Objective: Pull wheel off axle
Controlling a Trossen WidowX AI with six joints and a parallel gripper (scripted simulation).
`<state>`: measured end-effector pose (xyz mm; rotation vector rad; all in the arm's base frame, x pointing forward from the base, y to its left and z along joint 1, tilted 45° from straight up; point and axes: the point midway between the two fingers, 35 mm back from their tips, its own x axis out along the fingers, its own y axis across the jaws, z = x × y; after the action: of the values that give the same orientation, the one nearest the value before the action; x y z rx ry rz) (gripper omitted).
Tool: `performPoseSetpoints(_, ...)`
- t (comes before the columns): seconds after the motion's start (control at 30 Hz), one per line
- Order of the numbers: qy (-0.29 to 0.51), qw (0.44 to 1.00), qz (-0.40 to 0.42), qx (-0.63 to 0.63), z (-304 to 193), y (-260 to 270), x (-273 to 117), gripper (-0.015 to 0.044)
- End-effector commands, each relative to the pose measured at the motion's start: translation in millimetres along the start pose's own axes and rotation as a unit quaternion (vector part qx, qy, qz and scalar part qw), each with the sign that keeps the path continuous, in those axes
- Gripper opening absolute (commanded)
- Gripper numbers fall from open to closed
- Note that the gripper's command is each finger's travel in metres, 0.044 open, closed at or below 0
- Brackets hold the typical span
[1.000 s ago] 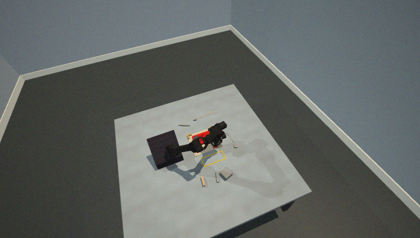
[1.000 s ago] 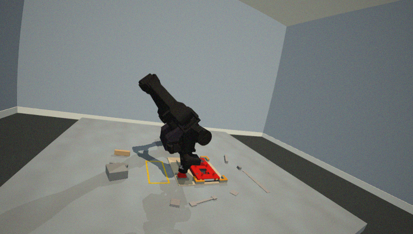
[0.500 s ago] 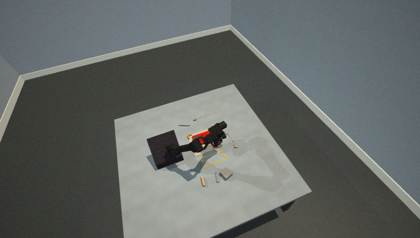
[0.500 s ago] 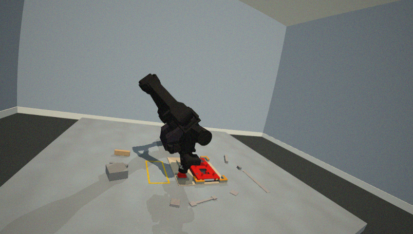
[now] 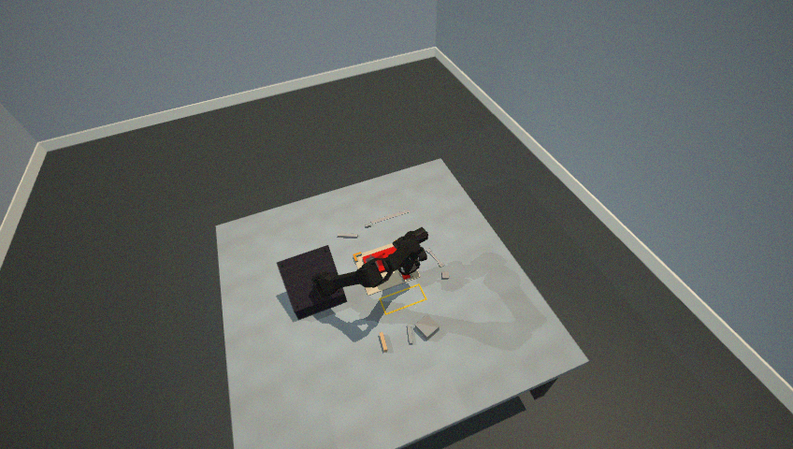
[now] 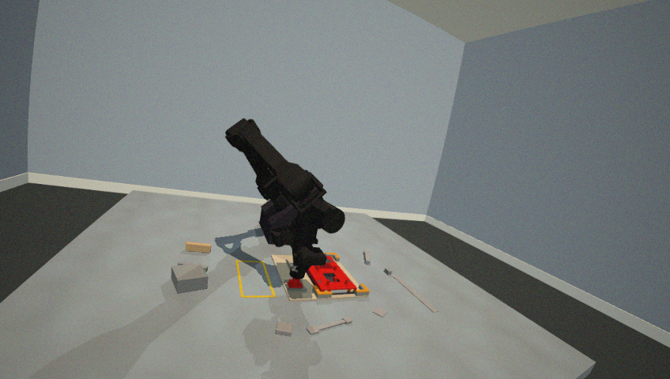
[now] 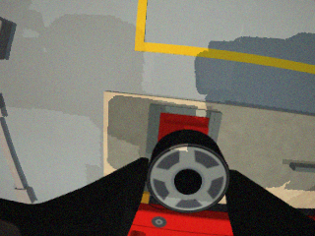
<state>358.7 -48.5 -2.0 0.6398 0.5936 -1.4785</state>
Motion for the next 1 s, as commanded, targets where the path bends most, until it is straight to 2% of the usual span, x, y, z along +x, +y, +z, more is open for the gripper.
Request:
performPoseSetpoints(0.0,0.001,1.000,0.009,-0.006,-1.7,0.0,-12.0,0.0000)
performPoseSetpoints(0.97,0.001,1.000,0.010,-0.006,-1.7,-0.3,-21.7,0.0000)
